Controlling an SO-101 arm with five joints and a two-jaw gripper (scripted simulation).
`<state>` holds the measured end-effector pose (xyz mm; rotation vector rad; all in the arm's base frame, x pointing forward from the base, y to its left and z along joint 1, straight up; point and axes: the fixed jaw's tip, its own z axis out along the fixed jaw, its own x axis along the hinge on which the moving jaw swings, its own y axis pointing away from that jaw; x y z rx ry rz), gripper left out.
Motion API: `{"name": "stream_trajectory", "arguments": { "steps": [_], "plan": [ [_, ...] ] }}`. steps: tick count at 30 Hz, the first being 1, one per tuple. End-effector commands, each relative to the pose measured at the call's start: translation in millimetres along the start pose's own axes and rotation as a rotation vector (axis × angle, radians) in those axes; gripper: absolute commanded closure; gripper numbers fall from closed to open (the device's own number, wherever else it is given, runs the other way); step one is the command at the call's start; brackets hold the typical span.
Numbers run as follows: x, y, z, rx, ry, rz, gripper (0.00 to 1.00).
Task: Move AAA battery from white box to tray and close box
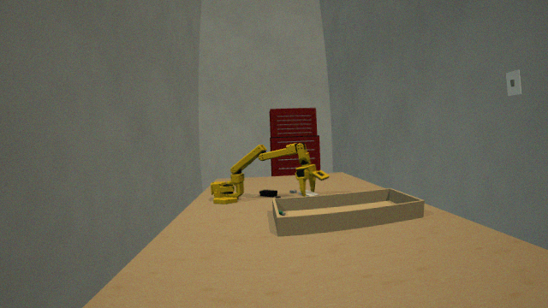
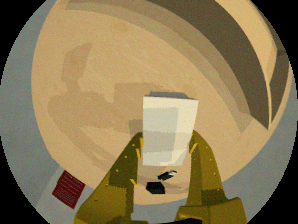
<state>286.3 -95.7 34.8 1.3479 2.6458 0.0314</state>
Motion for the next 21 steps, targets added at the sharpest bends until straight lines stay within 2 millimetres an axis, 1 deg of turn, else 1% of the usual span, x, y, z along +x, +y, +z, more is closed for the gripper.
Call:
{"name": "stream_trajectory", "arguments": {
  "steps": [1, 21],
  "plan": [
    [-6.4, 4.4, -11.4, -0.031, -0.045, -0.011, 0.80],
    [-5.1, 3.8, -11.5, -0.027, -0.039, -0.022, 0.80]
  ]
}}
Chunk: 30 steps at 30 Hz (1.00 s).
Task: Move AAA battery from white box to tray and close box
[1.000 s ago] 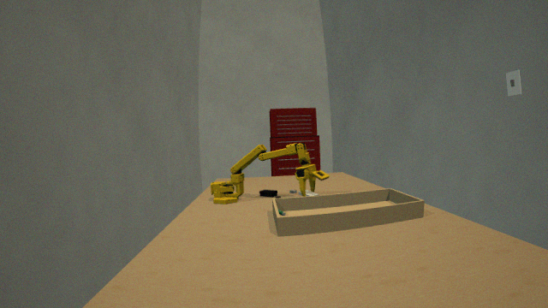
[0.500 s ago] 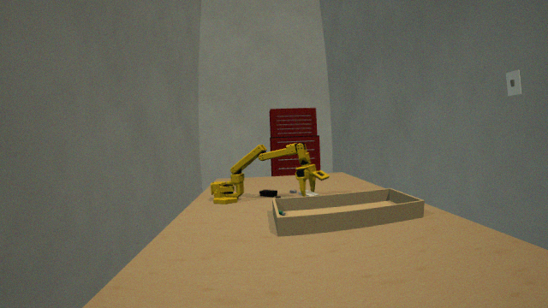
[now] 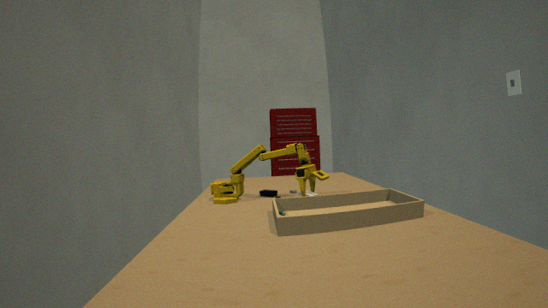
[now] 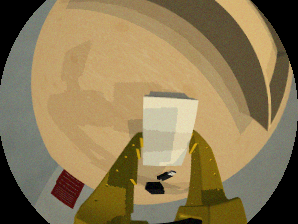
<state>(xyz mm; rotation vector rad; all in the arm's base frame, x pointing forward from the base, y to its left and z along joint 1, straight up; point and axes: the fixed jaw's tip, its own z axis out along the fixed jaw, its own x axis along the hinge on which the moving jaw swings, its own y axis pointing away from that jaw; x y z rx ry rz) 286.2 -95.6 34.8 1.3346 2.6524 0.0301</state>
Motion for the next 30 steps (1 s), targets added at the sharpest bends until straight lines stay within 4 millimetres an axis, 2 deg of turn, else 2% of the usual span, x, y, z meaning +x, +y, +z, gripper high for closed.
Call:
{"name": "stream_trajectory", "arguments": {
  "steps": [1, 30],
  "plan": [
    [-5.1, 3.6, -11.5, -0.026, -0.038, -0.014, 0.80],
    [-4.3, 3.2, -11.6, -0.023, -0.034, -0.022, 0.80]
  ]
}}
